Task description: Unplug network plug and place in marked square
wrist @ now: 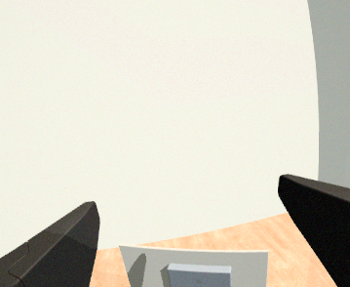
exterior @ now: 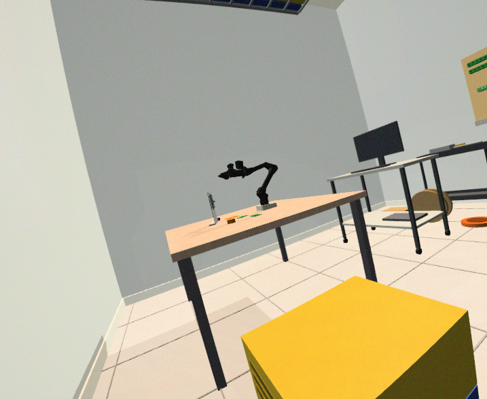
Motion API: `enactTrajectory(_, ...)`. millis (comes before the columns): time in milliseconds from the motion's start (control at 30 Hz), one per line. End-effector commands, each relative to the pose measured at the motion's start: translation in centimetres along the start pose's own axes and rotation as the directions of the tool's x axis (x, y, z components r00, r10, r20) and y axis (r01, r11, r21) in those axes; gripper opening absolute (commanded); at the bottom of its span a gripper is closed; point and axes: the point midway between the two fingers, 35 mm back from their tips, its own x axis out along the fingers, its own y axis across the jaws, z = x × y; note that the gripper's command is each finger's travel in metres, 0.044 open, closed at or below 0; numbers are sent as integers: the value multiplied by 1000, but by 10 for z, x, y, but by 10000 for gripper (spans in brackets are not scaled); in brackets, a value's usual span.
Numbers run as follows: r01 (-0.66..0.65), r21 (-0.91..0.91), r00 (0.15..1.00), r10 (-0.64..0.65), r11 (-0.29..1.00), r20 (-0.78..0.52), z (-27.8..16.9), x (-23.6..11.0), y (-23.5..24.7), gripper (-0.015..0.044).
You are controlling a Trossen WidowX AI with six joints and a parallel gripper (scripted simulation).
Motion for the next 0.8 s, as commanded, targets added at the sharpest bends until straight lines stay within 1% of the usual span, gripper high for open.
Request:
enactTrajectory(0,0,6,1000,0,1000,0,-1,0,0,374)
enactTrajectory(267,18,260,1000,-15,965,-16,-37,15,9,164)
enactTrajectory(300,21,293,1000,-17,956,-18,-43,16,10,156)
enactTrajectory(500,40,485,999,-29,874,-31,-73,20,18,156)
enactTrajectory(767,67,703,998,-44,708,-50,-112,18,28,156)
